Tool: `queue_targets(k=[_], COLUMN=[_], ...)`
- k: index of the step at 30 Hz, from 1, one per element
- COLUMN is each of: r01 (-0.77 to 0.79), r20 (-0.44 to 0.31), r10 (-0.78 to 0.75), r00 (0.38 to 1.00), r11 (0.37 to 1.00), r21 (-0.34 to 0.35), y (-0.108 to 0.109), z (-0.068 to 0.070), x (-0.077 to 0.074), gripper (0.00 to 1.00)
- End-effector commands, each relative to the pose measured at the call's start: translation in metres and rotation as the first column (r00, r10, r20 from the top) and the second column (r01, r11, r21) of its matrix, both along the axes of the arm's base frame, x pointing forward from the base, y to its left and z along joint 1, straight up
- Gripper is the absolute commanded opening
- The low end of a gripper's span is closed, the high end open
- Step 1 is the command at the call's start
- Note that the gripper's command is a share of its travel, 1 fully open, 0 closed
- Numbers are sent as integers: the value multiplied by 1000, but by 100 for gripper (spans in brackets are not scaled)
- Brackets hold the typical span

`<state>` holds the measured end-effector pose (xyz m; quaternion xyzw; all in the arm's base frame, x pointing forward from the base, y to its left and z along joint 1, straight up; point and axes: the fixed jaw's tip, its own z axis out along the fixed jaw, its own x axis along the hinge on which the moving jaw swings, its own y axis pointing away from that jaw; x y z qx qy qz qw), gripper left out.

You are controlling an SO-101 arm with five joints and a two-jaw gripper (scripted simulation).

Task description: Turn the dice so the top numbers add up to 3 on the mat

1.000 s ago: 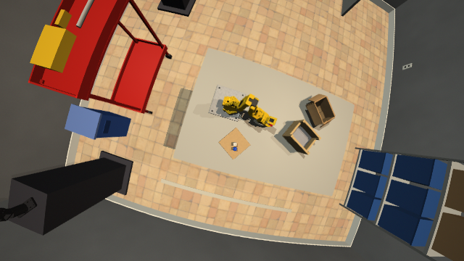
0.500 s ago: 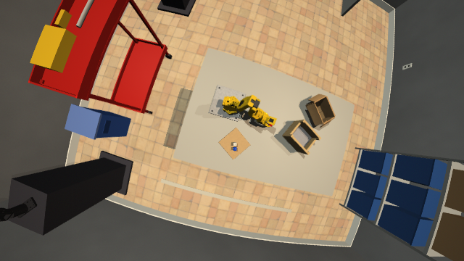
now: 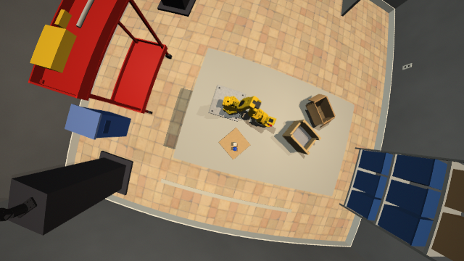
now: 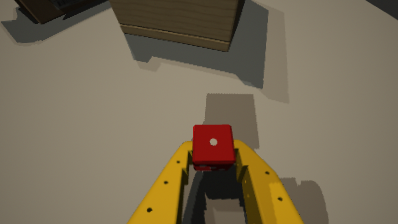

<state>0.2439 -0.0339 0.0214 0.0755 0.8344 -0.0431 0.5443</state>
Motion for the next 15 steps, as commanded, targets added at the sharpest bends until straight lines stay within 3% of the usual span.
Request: queue_targets(k=[1,15], r01=[7,7], r20=[13,13], r10=[-7,-7], r00=[1000,1000], r11=[1000,1000], r21=[-9,-9], y=[-3,-3], z=[0,-5], x=[1,1], gripper=[0,0])
